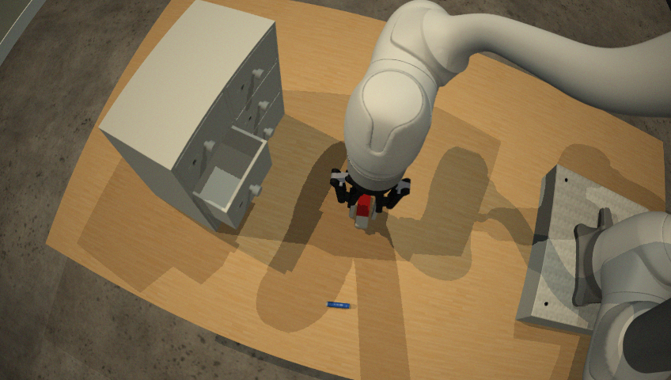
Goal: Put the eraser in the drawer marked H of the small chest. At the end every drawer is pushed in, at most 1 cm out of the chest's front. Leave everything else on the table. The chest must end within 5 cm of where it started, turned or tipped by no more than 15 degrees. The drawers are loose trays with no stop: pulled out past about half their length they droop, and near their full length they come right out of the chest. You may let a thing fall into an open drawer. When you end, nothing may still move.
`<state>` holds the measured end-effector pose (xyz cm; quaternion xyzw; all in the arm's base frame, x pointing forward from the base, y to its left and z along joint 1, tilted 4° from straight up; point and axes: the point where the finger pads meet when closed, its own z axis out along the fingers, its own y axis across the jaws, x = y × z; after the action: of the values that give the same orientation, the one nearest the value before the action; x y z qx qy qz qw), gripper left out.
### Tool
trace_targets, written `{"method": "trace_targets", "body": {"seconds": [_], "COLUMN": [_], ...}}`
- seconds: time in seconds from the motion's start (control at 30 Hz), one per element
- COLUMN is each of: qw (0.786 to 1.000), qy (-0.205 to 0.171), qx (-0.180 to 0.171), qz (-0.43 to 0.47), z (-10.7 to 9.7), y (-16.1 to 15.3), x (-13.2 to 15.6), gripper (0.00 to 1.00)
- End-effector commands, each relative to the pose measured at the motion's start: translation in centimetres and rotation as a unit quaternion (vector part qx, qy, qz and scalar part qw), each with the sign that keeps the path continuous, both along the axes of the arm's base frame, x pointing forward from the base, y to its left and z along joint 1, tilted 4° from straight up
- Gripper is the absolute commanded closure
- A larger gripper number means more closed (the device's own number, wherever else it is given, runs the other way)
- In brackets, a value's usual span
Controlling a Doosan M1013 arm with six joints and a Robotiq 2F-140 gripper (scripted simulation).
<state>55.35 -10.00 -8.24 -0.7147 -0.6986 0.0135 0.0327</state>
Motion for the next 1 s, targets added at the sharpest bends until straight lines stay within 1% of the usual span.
{"method": "trace_targets", "body": {"seconds": [0.0, 0.33, 0.37, 0.97], "qw": [1.0, 1.0, 1.0, 1.0], "qy": [0.0, 0.0, 0.0, 0.0], "qx": [0.0, 0.0, 0.0, 0.0], "qz": [0.0, 0.0, 0.0, 0.0], "z": [0.01, 0.01, 0.01, 0.01], "y": [0.0, 0.0, 0.0, 0.0], "x": [0.0, 0.0, 0.0, 0.0], "gripper": [0.77, 0.77, 0.89, 0.89]}}
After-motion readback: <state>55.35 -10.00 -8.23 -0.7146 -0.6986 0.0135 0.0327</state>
